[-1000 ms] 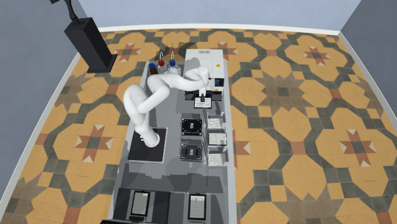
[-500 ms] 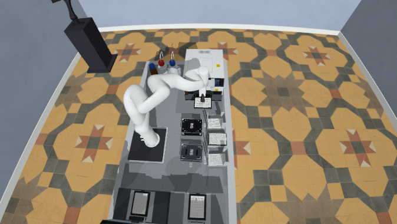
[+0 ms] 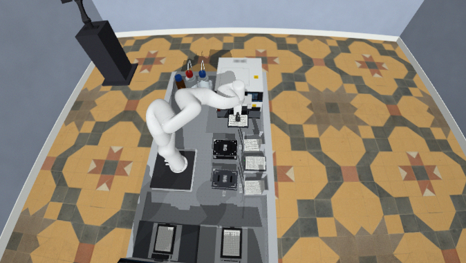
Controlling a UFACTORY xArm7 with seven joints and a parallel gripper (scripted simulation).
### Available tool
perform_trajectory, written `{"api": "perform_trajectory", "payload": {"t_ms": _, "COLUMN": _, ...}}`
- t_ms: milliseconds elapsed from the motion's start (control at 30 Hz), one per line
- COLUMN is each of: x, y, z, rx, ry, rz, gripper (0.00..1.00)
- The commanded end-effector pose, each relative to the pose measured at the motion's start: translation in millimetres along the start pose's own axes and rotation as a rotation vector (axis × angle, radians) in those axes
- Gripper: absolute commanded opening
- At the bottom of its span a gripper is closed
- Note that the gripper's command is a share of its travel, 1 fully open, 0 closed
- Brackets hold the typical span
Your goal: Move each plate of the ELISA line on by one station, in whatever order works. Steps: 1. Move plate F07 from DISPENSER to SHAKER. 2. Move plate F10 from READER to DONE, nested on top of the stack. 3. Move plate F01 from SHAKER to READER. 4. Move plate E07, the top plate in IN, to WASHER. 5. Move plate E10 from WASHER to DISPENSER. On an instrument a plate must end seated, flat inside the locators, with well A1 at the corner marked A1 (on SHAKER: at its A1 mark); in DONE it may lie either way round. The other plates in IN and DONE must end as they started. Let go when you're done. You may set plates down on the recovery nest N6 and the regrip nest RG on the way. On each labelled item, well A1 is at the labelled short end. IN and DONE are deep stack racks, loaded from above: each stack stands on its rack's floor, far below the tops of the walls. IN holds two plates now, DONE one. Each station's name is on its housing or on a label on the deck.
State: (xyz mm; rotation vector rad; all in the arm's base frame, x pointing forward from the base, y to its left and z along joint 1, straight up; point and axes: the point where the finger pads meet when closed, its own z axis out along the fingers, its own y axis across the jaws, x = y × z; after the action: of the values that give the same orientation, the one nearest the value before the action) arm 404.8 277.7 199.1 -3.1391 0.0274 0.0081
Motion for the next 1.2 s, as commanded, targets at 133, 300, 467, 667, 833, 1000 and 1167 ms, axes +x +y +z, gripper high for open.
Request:
{"api": "perform_trajectory", "payload": {"t_ms": 133, "x": 1, "y": -1, "z": 7.7, "rx": 0.002, "ry": 0.005, "rz": 0.000, "gripper": 1.00}}
{"api": "perform_trajectory", "payload": {"t_ms": 300, "x": 1, "y": -1, "z": 14.4, "rx": 0.002, "ry": 0.005, "rz": 0.000, "gripper": 1.00}}
{"api": "perform_trajectory", "payload": {"t_ms": 467, "x": 1, "y": -1, "z": 19.7, "rx": 0.002, "ry": 0.005, "rz": 0.000, "gripper": 1.00}}
{"api": "perform_trajectory", "payload": {"t_ms": 667, "x": 1, "y": -1, "z": 26.0, "rx": 0.002, "ry": 0.005, "rz": 0.000, "gripper": 1.00}}
{"api": "perform_trajectory", "payload": {"t_ms": 833, "x": 1, "y": -1, "z": 26.4, "rx": 0.002, "ry": 0.004, "rz": 0.000, "gripper": 1.00}}
{"api": "perform_trajectory", "payload": {"t_ms": 1000, "x": 1, "y": -1, "z": 26.4, "rx": 0.002, "ry": 0.005, "rz": 0.000, "gripper": 1.00}}
{"api": "perform_trajectory", "payload": {"t_ms": 1167, "x": 1, "y": -1, "z": 26.3, "rx": 0.003, "ry": 0.005, "rz": 0.000, "gripper": 1.00}}
